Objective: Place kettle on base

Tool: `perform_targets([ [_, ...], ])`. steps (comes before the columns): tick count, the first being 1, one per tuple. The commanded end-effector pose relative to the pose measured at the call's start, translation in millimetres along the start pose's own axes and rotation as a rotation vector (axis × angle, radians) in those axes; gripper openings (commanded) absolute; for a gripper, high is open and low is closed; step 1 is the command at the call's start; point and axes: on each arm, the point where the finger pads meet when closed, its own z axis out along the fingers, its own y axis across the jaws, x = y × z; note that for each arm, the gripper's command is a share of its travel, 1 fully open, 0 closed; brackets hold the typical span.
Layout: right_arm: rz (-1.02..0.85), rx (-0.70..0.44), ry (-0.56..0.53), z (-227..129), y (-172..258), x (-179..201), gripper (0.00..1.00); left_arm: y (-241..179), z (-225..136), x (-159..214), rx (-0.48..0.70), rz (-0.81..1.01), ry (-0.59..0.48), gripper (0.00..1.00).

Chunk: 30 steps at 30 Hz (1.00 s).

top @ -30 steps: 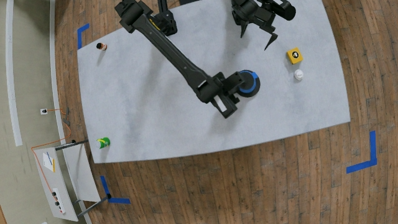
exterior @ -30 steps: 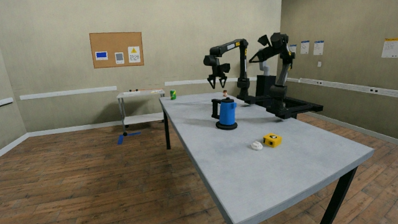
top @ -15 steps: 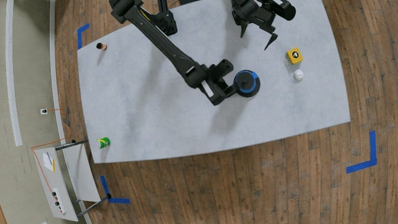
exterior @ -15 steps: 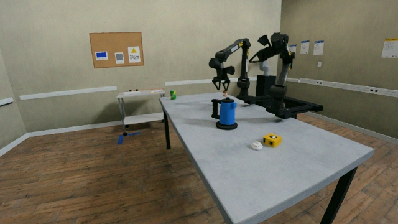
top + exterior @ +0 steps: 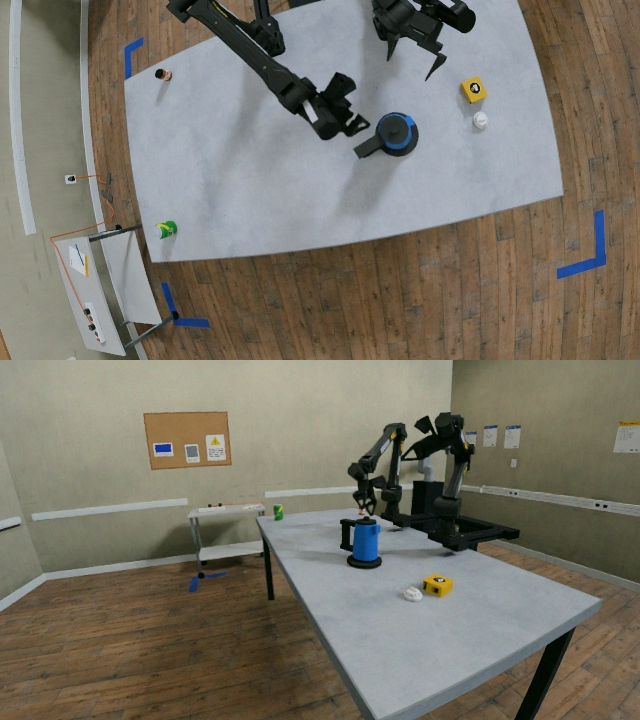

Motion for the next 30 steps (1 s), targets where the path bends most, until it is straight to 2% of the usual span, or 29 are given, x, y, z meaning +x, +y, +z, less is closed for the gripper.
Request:
perform_targets([
  [1, -0.086, 0.147, -0.030, -1, -3, 0, 1.00, 6, -10, -25, -0.019, 0.040, -0.017, 1.00],
  [10, -0.170, 0.259, -0.114, 25, 46, -2, 1.00, 6, -10, -25, -0.019, 0.040, -0.017, 1.00],
  [30, -0.283, 0.444, -0.241, 43, 105, -16, 1.00, 6, -10, -25, -0.019, 0.040, -0.017, 1.00],
])
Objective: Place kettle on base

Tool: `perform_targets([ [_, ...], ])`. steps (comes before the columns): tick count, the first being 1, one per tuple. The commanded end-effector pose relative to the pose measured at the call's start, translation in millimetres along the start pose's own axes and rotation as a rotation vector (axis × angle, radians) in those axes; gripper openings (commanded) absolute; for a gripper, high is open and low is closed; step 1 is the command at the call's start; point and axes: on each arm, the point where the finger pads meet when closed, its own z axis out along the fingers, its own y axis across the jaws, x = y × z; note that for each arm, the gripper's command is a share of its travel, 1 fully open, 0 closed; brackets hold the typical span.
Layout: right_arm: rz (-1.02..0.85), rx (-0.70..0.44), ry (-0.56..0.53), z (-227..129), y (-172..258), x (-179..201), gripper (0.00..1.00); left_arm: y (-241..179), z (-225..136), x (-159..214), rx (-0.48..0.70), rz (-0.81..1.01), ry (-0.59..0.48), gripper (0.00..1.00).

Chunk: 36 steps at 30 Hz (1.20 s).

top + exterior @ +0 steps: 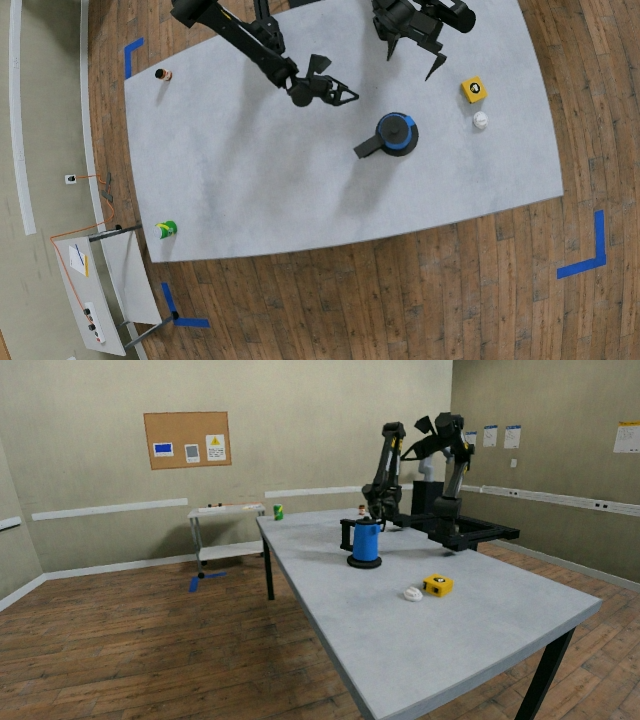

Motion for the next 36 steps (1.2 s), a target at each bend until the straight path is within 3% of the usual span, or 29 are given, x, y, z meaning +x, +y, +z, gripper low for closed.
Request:
perform_targets([
  [1, -0.045, 0.095, -0.018, 2, 5, 2, 1.00, 6, -10, -25, -0.018, 0.040, -0.017, 1.00],
  [36, -0.084, 0.137, -0.027, 4, -9, 1, 1.00, 6, -10, -25, -0.018, 0.040, -0.017, 1.00],
])
